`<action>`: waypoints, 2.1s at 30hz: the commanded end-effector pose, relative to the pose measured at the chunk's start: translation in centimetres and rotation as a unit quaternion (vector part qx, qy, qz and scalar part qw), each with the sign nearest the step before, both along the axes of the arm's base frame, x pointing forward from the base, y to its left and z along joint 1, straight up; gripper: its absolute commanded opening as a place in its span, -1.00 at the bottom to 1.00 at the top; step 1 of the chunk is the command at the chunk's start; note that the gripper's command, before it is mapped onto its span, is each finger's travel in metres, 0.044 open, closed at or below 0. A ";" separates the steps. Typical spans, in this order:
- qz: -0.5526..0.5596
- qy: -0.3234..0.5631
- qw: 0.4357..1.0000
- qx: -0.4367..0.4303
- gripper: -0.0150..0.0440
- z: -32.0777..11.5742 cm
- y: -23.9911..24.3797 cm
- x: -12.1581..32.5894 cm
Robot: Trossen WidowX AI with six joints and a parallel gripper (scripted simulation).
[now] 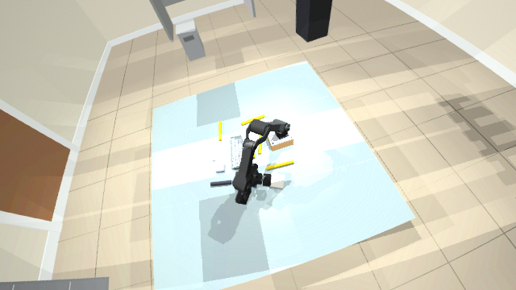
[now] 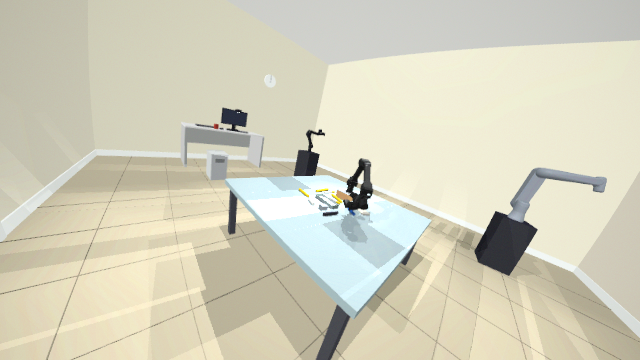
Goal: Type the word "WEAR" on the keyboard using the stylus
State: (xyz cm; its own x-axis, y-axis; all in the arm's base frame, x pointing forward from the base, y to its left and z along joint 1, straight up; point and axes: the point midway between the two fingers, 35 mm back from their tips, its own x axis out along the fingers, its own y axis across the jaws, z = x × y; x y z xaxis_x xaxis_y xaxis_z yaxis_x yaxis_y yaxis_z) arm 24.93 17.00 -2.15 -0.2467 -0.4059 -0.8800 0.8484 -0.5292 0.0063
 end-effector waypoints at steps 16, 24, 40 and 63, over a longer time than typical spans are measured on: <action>-0.002 0.013 1.000 0.014 -0.49 4.5 -0.5 0.0; -0.009 0.074 0.993 0.094 -0.49 4.4 -3.0 0.3; 0.005 0.117 0.955 0.272 -0.49 4.6 -7.4 0.5; 0.030 0.015 0.851 0.525 -0.49 6.4 -12.8 1.1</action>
State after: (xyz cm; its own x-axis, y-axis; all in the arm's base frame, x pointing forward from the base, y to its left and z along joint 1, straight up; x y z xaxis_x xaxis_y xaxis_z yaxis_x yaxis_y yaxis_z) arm 25.83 4.96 3.66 -0.3405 0.5206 -0.7830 0.8391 -0.2075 -0.5029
